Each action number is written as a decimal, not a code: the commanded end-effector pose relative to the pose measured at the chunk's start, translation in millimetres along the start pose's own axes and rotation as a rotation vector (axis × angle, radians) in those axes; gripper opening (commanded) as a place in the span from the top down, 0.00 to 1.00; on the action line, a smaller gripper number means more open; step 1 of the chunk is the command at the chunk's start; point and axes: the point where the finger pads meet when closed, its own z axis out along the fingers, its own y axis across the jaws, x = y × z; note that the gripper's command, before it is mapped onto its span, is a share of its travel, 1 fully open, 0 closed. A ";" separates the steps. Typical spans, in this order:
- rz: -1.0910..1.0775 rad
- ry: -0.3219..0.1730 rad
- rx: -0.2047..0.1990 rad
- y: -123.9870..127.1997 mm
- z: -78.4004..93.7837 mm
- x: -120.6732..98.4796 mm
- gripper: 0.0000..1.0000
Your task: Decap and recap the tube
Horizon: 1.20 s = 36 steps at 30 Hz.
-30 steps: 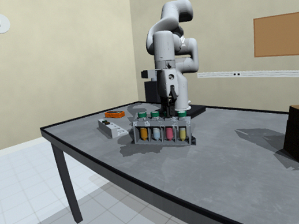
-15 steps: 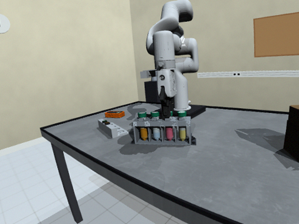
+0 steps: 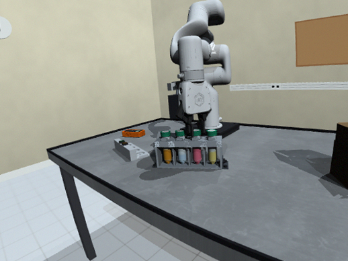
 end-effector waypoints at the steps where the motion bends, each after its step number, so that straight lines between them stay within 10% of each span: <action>1: 0.029 -0.004 0.005 -1.5 -1.8 -1.3 0.54; 2: 0.029 -0.004 0.005 -1.5 -1.8 -1.3 1.00; 16: 0.028 -0.004 0.005 -1.5 -1.9 -1.3 1.00; 36: -0.871 -0.002 0.006 -1.5 -2.3 -1.3 1.00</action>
